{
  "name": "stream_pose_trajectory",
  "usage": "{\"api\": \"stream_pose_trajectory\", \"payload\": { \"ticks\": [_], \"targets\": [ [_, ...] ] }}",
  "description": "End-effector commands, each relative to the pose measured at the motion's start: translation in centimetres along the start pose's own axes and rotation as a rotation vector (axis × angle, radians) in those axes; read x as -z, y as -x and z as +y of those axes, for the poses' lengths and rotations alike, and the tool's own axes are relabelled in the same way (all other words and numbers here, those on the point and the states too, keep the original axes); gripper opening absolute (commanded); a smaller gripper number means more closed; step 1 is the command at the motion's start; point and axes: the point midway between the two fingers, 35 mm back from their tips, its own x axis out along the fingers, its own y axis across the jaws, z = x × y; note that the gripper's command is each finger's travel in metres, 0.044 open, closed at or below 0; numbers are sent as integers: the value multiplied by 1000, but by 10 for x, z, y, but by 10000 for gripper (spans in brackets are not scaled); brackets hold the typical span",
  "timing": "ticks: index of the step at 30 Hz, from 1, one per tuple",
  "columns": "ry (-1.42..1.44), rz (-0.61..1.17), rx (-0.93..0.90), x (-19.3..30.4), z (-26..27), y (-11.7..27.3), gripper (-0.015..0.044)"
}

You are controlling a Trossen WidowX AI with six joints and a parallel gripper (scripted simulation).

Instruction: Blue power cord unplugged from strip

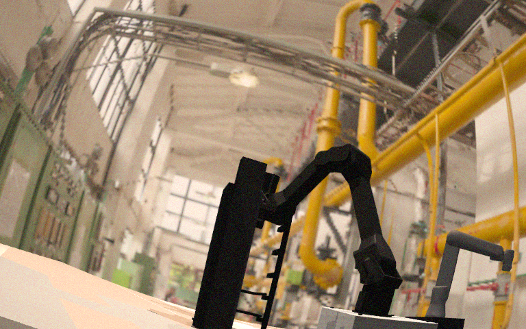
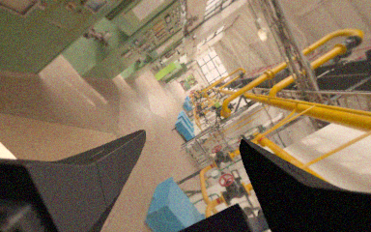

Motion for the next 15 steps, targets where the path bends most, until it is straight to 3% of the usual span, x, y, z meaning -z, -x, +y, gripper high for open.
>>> {"api": "stream_pose_trajectory", "payload": {
  "ticks": [1, 9, 15],
  "targets": [
    [-8, 0, -11, -1, 3, 1, 374],
    [-335, 100, -469, -44, 107, 63, 164],
    [-548, 360, -780, -60, 169, 147, 160]
  ]
}}
